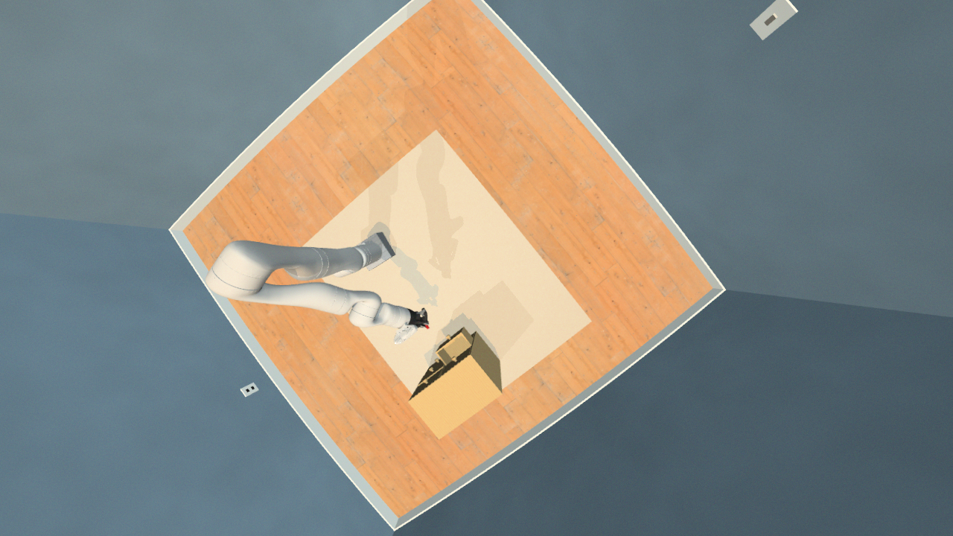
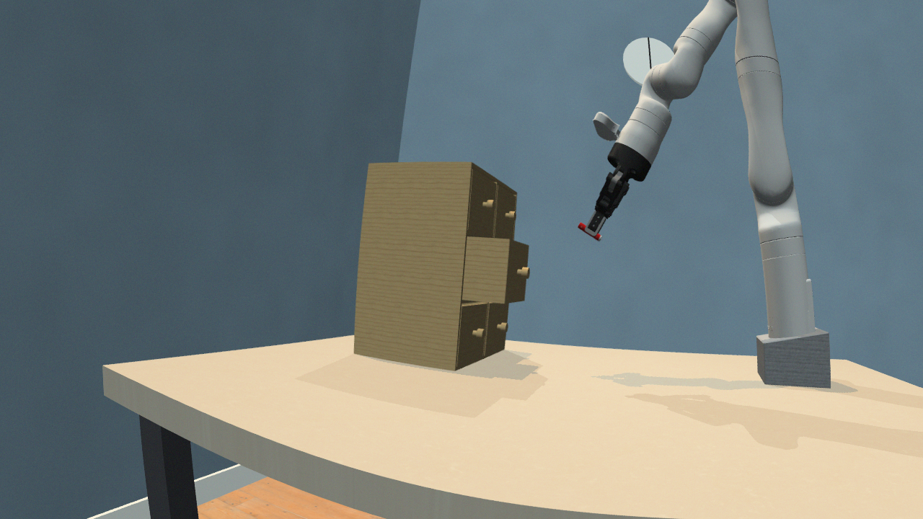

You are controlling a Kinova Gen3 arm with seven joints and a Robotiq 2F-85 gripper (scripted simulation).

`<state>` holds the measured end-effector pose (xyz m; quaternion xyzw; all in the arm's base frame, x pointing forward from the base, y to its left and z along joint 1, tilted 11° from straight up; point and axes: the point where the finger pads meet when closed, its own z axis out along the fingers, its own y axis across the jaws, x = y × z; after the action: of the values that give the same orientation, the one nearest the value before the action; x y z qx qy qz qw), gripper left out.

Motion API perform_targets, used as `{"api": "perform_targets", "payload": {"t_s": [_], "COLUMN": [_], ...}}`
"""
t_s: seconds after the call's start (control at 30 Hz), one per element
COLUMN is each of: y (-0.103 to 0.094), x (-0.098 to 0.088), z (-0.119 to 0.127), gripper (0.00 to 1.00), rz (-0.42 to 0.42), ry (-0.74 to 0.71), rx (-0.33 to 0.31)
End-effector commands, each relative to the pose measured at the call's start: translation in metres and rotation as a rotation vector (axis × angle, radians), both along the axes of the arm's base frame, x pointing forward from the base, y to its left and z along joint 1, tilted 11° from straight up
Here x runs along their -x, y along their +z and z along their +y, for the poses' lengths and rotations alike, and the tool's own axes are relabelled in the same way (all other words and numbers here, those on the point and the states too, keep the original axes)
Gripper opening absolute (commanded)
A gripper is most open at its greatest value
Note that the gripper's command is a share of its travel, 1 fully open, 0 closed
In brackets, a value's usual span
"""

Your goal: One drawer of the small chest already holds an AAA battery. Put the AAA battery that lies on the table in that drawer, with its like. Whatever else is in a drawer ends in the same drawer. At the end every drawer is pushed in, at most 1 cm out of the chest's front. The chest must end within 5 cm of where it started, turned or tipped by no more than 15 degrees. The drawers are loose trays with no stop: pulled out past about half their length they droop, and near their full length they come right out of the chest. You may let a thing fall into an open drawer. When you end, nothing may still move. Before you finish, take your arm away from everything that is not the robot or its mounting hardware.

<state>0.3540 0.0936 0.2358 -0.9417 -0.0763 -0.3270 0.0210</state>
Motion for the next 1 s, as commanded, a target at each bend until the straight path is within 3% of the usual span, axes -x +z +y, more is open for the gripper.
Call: {"api": "perform_targets", "payload": {"t_s": [0.0,0.27,0.97], "y": [0.0019,0.0095,0.0100], "x": [-0.0003,-0.0053,-0.0061], "z": [-0.0088,-0.0080,-0.0080], "gripper": [0.05,0.05,0.05], "rz": [-0.059,-0.130,-0.139], "ry": [-0.037,-0.036,-0.036], "rx": [0.011,0.002,0.000]}}
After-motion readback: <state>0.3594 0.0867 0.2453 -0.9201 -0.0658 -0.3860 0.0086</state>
